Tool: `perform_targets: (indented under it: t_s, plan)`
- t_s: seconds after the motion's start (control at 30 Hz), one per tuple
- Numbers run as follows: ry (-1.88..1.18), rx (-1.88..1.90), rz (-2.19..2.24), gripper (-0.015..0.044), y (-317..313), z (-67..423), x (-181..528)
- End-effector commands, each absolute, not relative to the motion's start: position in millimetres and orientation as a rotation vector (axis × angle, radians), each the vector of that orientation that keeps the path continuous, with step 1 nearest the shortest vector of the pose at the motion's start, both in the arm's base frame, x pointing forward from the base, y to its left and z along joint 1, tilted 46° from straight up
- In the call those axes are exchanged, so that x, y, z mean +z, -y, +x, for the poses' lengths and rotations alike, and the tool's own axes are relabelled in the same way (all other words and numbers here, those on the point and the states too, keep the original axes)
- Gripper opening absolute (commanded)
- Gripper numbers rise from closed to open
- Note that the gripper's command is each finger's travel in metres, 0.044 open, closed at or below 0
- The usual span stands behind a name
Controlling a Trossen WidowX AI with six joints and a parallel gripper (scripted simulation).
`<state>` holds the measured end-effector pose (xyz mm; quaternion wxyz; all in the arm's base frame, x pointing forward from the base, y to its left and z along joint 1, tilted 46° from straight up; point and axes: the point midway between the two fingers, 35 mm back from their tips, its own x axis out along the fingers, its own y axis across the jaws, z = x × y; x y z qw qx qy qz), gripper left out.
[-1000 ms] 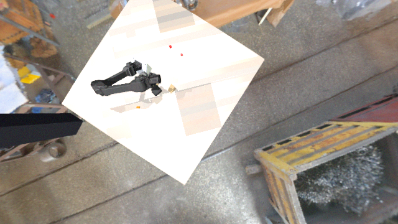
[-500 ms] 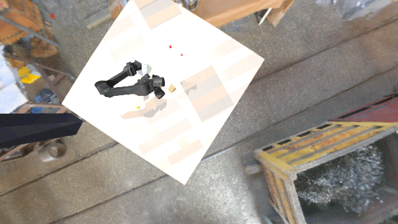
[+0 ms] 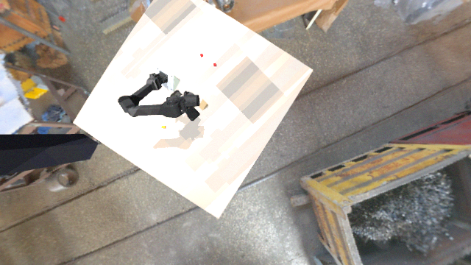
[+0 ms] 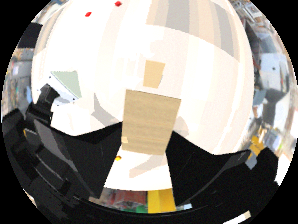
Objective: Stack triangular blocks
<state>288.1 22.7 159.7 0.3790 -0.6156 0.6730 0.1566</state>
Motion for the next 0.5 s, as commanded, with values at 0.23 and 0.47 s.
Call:
perform_targets:
  t_s: [0.23,0.47]
  plan:
    - [-1.729,0.404,-1.578,0.0000,-17,298,134]
    - [-1.728,0.402,-1.579,0.0000,-4,303,104]
